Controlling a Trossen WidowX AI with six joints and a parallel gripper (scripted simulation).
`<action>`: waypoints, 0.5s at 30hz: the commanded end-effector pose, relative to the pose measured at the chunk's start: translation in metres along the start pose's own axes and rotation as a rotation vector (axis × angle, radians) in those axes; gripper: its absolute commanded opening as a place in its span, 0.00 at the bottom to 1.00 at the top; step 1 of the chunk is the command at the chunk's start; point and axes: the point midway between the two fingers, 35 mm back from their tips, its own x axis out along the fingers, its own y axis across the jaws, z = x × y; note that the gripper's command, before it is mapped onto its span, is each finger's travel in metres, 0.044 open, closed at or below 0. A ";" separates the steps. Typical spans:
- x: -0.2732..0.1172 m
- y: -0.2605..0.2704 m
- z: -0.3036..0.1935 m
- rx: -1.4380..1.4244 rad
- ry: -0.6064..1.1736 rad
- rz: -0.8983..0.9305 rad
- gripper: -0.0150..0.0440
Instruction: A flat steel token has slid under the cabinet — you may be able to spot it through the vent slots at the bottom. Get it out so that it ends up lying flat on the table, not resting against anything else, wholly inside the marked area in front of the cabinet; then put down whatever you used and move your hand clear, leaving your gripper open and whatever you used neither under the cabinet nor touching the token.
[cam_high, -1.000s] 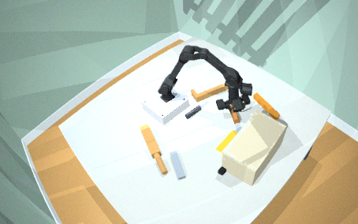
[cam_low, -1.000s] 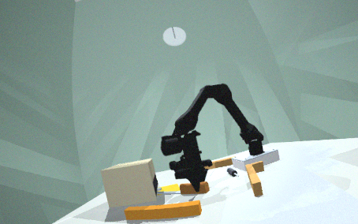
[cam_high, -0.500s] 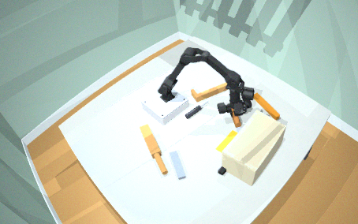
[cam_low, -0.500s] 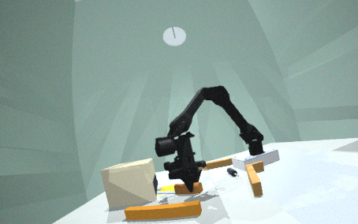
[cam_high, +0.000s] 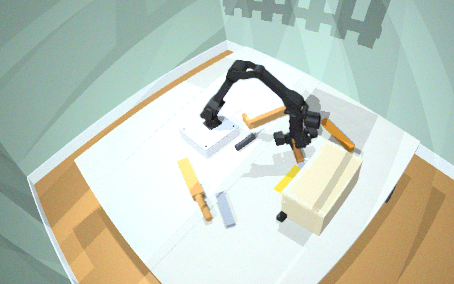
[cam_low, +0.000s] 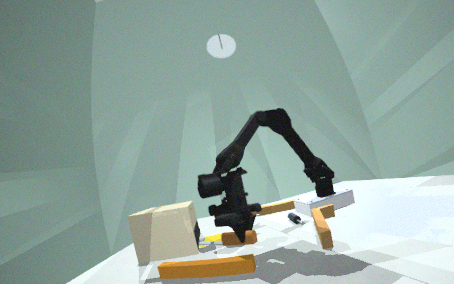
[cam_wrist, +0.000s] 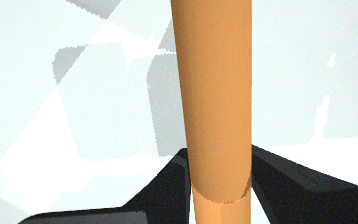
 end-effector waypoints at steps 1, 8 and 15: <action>0.001 -0.006 0.001 0.003 -0.001 -0.004 0.25; 0.001 -0.014 0.001 0.003 -0.001 -0.005 0.25; 0.001 -0.022 0.001 0.003 -0.001 -0.006 0.25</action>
